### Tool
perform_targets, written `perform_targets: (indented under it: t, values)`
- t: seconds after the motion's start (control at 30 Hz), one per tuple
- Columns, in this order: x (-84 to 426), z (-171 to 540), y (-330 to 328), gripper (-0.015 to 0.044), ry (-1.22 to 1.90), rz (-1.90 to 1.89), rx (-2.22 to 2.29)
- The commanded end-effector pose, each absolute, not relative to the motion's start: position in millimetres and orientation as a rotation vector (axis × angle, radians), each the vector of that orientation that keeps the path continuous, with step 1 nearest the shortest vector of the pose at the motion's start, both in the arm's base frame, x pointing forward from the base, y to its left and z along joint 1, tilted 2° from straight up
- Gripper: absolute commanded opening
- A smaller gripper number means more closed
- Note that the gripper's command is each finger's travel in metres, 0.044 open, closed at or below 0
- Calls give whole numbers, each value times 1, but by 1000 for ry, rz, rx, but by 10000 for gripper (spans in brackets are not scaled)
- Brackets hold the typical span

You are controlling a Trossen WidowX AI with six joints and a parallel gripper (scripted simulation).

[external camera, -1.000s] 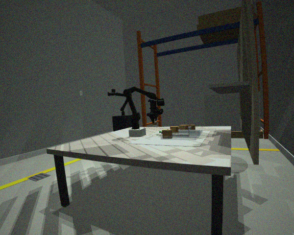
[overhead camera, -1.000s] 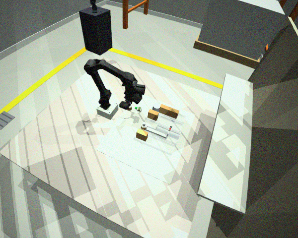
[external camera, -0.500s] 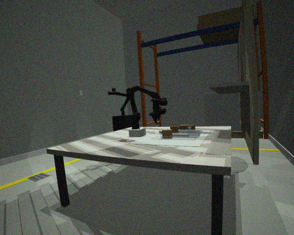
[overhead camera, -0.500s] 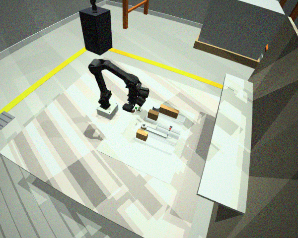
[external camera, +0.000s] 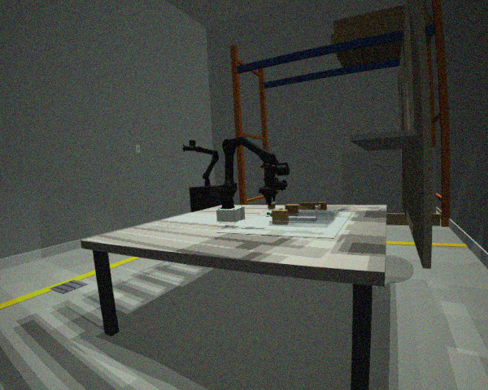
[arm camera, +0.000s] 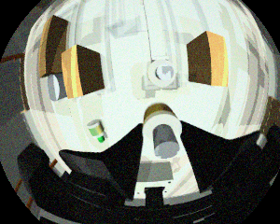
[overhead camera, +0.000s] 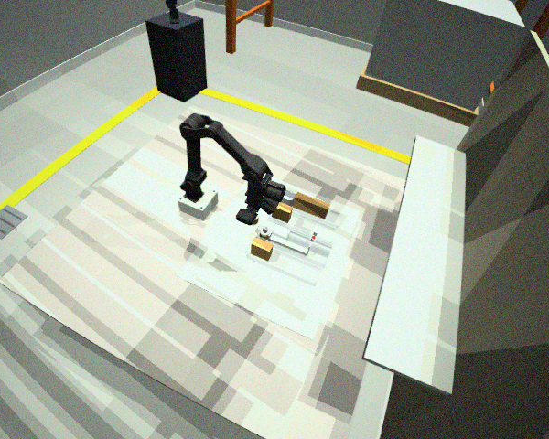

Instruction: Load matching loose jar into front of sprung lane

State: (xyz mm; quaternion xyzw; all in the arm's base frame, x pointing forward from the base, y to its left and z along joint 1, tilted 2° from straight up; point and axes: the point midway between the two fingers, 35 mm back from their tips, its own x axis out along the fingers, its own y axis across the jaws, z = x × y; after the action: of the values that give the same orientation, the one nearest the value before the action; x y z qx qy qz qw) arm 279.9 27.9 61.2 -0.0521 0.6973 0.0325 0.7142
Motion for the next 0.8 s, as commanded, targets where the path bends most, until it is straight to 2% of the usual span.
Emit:
perform_targets:
  t: [0.0,0.77]
  values:
    - [293,55,19,0,1538,71,-121]
    - [296,31,19,0,1538,71,-121]
